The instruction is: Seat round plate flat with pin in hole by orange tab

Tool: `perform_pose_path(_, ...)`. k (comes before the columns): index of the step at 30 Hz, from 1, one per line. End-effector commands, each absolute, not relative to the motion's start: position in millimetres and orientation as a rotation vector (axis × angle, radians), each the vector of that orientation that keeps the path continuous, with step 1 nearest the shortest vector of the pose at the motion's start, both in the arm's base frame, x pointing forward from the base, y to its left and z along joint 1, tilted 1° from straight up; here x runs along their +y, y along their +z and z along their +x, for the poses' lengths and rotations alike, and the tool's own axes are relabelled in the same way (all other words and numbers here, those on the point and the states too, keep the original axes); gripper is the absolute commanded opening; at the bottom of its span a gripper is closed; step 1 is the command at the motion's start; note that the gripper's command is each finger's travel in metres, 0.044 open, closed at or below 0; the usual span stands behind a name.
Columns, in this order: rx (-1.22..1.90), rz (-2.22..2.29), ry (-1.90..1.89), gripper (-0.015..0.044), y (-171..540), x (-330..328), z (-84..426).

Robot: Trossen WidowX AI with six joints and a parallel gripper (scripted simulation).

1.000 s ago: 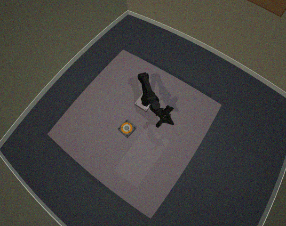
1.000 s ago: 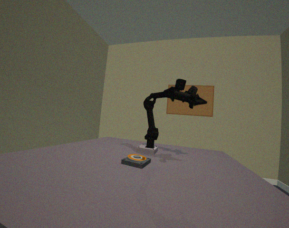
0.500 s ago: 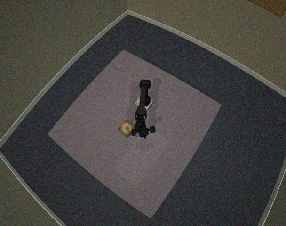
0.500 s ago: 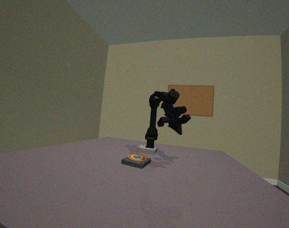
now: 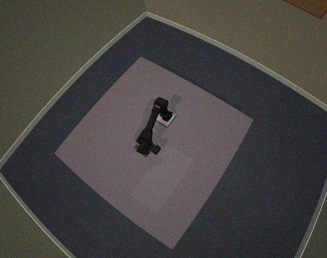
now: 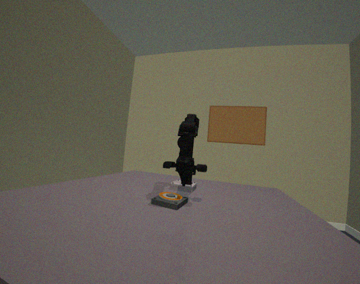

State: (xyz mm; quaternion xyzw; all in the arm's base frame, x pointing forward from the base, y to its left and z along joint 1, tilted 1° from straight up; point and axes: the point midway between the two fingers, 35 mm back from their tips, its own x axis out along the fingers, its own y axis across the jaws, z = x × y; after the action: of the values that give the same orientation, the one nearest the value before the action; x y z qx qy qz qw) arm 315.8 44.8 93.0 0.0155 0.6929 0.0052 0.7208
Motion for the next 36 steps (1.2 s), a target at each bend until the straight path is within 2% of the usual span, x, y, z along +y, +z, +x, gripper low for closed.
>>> perform_pose_path(1,1.543,0.040,-0.016,0.0000,93.5,40.9,315.6)
perform_pose_path(12,1.543,0.040,-0.016,0.0000,46.2,41.6,316.9)
perform_pose_path(36,1.541,0.039,-0.016,0.0000,45.9,35.5,338.6)
